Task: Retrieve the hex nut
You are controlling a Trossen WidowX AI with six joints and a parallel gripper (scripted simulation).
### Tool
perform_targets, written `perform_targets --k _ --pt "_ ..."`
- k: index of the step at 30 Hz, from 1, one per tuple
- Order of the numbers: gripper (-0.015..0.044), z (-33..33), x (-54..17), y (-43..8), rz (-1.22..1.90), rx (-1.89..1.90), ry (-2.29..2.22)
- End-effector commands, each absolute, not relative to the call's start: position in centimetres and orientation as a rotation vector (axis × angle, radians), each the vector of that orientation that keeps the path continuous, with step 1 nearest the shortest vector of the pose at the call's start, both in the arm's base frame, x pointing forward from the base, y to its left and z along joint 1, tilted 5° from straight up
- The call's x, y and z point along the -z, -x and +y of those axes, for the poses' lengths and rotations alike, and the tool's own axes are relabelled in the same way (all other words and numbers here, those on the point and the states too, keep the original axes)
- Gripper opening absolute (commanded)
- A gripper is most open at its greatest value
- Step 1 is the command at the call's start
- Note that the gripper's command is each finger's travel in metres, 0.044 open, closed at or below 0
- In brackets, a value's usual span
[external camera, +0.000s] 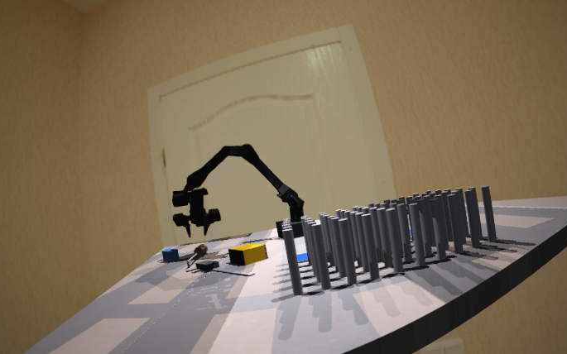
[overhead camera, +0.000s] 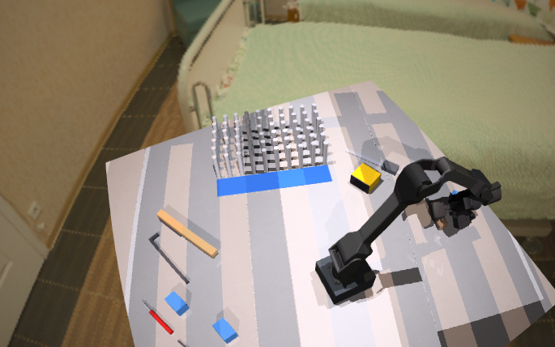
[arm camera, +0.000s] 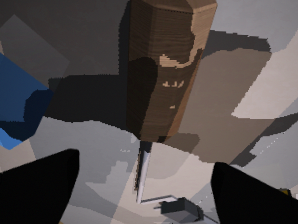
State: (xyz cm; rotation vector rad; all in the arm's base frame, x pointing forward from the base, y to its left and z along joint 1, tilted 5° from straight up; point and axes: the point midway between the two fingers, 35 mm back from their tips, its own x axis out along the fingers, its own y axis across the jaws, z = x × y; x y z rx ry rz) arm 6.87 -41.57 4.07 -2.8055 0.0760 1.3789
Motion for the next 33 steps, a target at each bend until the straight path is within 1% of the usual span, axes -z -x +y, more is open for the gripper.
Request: perform_targets --k 1,33 --pt "0.028 -41.4 -3.0 -7.0 0.071 -1.366 2.792" --pt "0.028 -41.3 2.2 -7.4 0.07 -1.365 2.792"
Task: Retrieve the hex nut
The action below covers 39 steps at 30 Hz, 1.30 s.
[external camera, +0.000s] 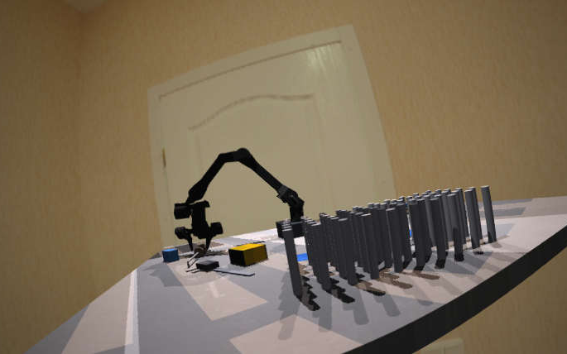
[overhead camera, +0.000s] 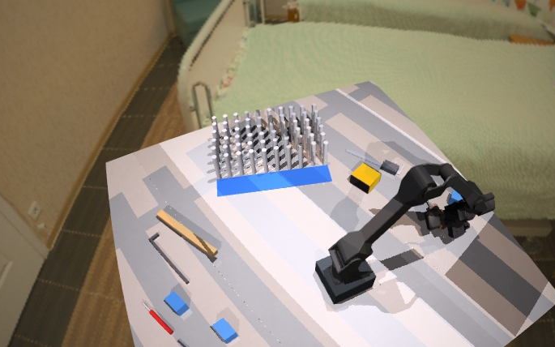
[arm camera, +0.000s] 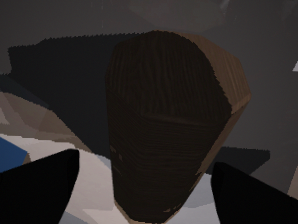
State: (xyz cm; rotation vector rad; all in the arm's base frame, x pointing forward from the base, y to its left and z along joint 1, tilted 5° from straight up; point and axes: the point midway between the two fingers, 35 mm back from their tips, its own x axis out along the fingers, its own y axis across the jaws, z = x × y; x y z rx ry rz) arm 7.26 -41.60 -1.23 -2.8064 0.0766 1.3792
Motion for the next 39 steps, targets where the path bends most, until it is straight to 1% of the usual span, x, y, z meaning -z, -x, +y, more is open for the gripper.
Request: perform_targets --k 1,4,7,17,22,39 --pt "0.028 -41.2 2.3 -7.4 0.07 -1.365 2.792" --pt "0.028 -41.2 2.4 -7.4 0.07 -1.365 2.792" --pt "0.0201 -41.2 2.4 -7.4 0.07 -1.365 2.792" --pt "0.0135 -41.2 2.4 -7.4 0.07 -1.365 2.792" --pt "0.0003 -41.8 0.2 -7.2 0.071 -1.367 2.793" --pt "0.0 -42.1 -11.5 -6.4 0.07 -1.373 2.797"
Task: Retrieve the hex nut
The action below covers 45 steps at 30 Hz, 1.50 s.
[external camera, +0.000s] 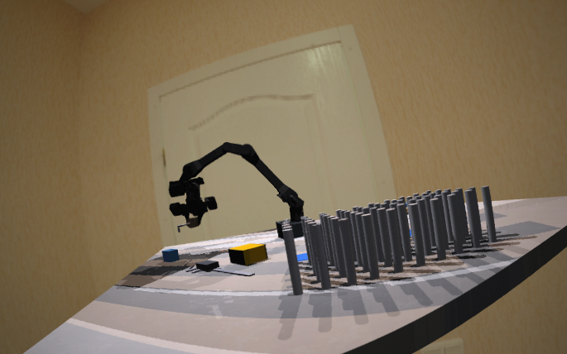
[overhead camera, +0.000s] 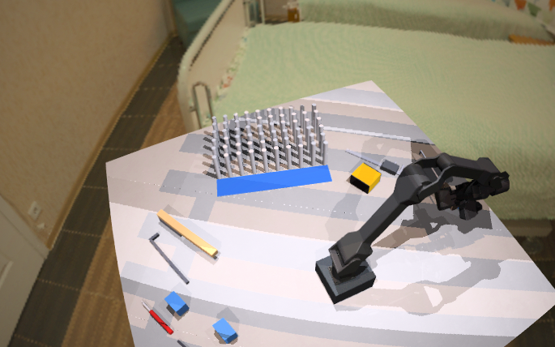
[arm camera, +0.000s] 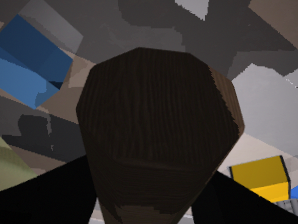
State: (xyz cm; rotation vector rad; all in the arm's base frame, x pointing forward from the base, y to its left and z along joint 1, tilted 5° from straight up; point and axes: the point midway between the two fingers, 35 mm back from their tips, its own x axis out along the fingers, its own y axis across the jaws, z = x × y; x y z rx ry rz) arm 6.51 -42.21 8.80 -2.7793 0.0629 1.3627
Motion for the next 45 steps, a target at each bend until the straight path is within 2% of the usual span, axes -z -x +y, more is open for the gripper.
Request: perform_targets --k 1,11,19,24,35,45 --pt "0.0 -42.0 -12.2 -6.3 0.07 -1.374 2.797" --pt "0.0 -41.4 -14.7 -6.4 0.062 -1.377 2.803" --pt "0.0 -39.8 -15.3 -10.0 -0.122 -1.452 2.929" --pt "0.0 -39.1 -16.0 -11.5 -0.125 -1.43 2.949" --pt "0.0 -37.6 -16.1 -15.1 -0.378 -1.617 3.116" --pt "0.0 -35.1 -16.0 -19.0 -0.808 -1.776 3.244"
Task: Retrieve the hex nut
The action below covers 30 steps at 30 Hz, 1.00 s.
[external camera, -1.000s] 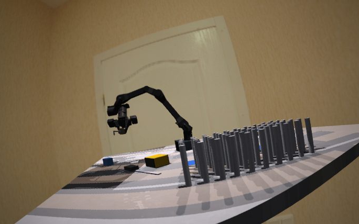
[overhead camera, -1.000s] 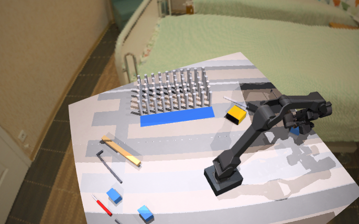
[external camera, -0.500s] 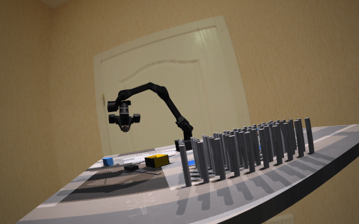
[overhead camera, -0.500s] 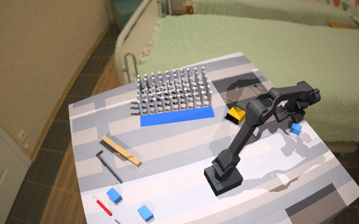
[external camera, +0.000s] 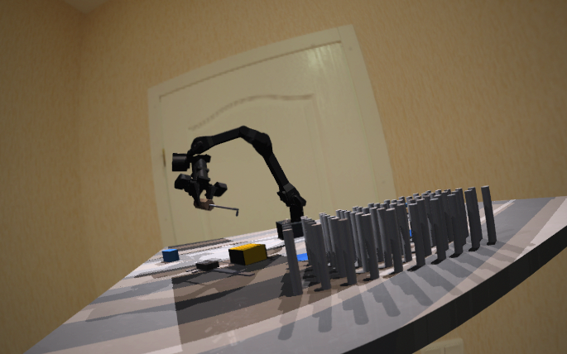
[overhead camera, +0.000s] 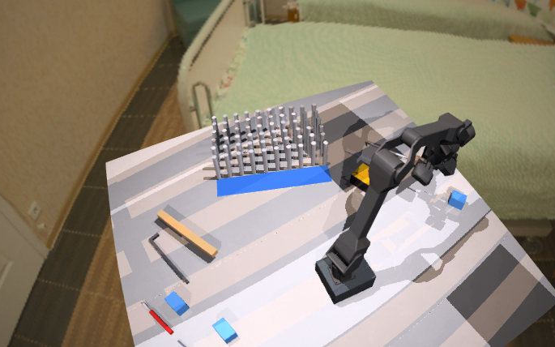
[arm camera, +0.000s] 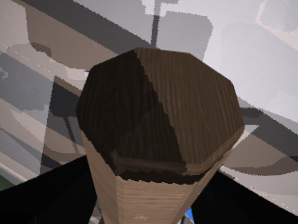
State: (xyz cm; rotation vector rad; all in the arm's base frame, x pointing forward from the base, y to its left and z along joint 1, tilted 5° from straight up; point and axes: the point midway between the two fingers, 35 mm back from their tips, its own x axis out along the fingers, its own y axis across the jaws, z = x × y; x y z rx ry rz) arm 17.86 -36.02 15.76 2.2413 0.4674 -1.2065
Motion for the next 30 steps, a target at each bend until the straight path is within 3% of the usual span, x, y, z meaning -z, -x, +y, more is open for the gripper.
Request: perform_targets --k 1,30 --pt "0.0 -34.9 -16.0 -19.3 0.555 1.161 -2.111" --pt "0.0 -25.2 -16.5 -28.6 0.997 0.716 -1.288"
